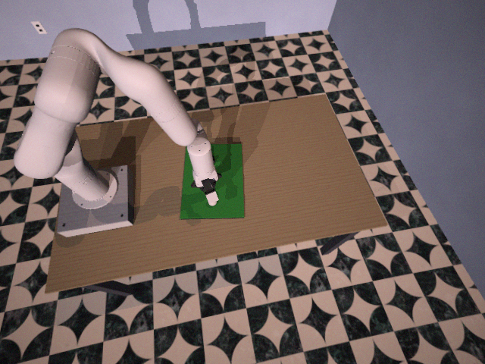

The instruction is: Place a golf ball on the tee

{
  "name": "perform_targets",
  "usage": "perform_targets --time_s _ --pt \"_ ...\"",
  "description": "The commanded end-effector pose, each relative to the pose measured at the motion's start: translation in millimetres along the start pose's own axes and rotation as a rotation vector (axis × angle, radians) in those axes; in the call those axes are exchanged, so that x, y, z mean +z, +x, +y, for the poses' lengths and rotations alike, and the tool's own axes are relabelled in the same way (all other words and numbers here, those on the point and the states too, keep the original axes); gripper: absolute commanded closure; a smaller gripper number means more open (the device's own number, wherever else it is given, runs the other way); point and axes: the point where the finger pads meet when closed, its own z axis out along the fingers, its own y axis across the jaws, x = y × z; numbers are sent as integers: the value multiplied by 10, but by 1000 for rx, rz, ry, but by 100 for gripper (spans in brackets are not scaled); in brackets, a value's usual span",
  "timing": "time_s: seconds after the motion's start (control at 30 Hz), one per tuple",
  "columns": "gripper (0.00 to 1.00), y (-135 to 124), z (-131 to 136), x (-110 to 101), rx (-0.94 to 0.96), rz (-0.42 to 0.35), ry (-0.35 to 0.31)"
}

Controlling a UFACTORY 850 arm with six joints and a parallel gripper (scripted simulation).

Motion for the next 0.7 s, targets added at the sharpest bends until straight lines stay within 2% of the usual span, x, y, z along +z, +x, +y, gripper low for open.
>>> perform_targets --time_s 0.0,0.07,0.23,0.3,0.33,0.4,0.47,0.6,0.67 --pt "100 -108 -74 -301 0 -5 -1" --pt "100 -558 -360 -427 0 -5 -2" --pt "100 -1076 -539 -570 0 -5 -1" --pt "100 -1076 -539 -570 0 -5 -1" --pt "100 -1416 -687 -679 0 -5 -1" --pt "100 -1590 -766 -690 0 -5 -1" --pt "100 -1714 -823 -573 0 -6 -1" --pt "100 -1718 -816 -145 -1 -7 -2" --pt "100 -1720 -813 4 -1 -7 -2"
